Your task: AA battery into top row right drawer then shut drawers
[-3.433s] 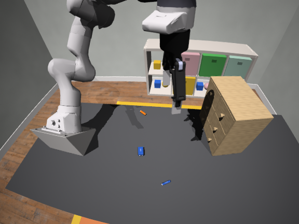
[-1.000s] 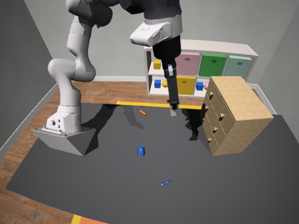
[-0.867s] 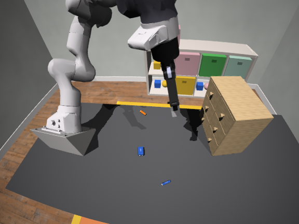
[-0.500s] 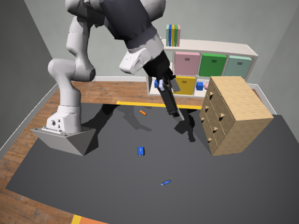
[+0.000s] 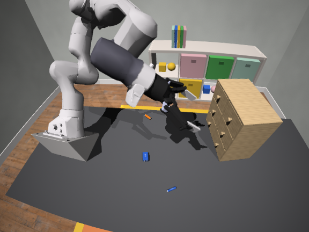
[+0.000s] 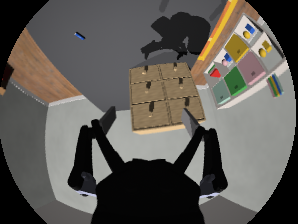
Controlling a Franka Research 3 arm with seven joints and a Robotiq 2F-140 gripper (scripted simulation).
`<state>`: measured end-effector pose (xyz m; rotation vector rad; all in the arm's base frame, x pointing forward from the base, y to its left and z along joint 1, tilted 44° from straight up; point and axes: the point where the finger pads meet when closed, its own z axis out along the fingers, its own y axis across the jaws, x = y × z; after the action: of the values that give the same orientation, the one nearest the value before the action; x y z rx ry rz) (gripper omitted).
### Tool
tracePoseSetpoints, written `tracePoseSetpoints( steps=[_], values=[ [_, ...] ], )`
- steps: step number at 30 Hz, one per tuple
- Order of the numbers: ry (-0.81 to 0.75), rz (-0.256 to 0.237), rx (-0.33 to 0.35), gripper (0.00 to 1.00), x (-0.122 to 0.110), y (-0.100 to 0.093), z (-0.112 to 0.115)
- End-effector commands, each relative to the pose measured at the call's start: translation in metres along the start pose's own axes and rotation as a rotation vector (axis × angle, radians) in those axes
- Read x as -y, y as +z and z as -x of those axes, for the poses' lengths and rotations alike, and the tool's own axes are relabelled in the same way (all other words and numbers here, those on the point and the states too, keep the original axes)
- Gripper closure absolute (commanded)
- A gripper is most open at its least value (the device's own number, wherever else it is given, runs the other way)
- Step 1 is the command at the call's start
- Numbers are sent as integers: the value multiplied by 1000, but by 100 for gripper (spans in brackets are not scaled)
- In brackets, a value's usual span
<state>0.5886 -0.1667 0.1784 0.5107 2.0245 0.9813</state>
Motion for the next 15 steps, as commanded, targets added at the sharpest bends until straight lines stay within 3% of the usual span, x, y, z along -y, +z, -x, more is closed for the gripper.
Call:
tracePoseSetpoints(
  steps=[1,15],
  values=[
    [-180,8,185,0,4,12,10],
    [-179,25,358,0,5,33,9]
  ],
)
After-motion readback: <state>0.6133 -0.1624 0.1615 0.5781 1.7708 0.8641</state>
